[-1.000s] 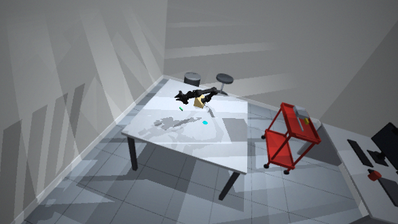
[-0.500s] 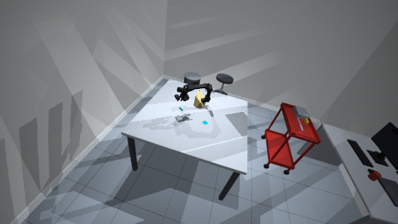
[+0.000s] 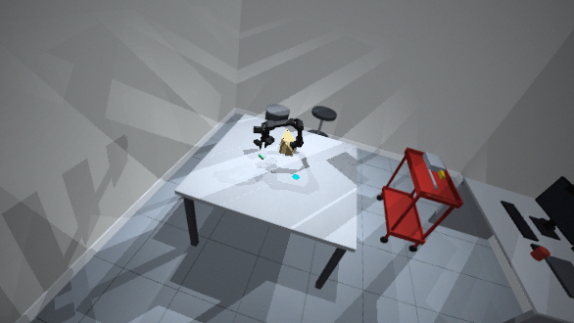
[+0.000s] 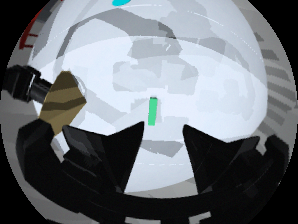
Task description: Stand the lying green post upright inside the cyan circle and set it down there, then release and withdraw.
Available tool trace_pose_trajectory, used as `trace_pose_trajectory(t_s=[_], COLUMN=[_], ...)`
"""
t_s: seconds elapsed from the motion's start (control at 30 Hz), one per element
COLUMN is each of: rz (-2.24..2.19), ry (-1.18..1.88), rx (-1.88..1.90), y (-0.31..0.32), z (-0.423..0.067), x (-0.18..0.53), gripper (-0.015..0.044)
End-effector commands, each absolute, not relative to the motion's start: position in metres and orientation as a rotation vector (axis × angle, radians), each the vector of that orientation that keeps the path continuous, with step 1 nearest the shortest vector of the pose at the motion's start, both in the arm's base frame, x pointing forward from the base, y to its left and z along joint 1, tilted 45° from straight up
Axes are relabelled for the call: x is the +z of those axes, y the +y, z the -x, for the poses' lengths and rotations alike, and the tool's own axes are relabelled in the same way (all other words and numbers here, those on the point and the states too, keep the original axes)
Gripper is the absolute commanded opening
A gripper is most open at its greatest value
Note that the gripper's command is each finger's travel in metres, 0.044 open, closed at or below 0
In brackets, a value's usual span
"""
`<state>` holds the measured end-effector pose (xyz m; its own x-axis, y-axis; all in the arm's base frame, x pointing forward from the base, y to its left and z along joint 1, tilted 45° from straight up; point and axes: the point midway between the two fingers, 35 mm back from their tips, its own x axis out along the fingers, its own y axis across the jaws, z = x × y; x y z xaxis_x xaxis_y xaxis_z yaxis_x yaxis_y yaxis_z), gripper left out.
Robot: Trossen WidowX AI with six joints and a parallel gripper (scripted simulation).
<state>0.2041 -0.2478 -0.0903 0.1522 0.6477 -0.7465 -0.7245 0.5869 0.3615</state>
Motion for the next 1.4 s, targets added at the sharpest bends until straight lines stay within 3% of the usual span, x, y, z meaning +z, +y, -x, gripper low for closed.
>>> trace_pose_trajectory(t_s=[0.0, 0.13, 0.3, 0.57, 1.37], rz=[0.053, 0.052, 0.052, 0.052, 0.027], ry=[1.017, 1.014, 1.014, 1.014, 1.044], rx=[1.018, 1.02, 1.021, 1.021, 0.998], y=[-0.209, -0.173, -0.171, -0.171, -0.214], z=[-0.21, -0.213, -0.213, -0.213, -0.207], x=[-0.125, -0.157, -0.159, -0.159, -0.122], gripper=[0.0233, 0.0233, 0.0233, 0.0023, 0.0023])
